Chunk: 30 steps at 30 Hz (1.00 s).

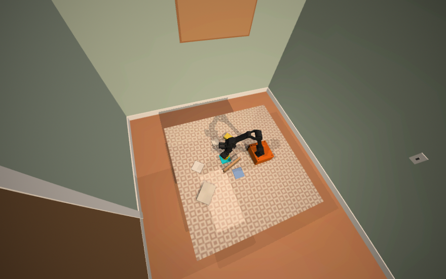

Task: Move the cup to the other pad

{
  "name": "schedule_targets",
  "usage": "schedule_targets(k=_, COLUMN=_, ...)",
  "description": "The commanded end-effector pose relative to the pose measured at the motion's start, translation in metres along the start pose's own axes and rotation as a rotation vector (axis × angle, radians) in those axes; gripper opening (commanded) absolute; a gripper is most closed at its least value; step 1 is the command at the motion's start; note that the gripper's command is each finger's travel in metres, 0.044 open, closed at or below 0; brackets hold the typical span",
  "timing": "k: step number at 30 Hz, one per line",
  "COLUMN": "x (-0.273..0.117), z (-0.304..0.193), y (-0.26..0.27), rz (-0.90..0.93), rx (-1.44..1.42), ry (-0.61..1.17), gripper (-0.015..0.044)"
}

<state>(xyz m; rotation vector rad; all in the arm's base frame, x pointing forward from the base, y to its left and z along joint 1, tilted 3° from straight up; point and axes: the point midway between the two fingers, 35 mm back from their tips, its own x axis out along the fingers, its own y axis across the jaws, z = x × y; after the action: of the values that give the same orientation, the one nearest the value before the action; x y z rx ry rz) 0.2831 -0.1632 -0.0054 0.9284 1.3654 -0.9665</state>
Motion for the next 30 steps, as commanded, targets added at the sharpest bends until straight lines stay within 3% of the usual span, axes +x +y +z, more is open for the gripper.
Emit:
schedule_targets(k=1, x=0.011, z=-0.001, y=-0.002, rz=-0.007, rx=-0.004, ry=0.003, gripper=0.0000)
schedule_targets(k=25, x=0.023, z=-0.001, y=-0.002, rz=-0.002, rx=0.000, ry=0.003, gripper=0.0000)
schedule_targets(k=30, x=0.023, z=-0.001, y=-0.002, rz=-0.002, rx=0.000, ry=0.003, gripper=0.0131)
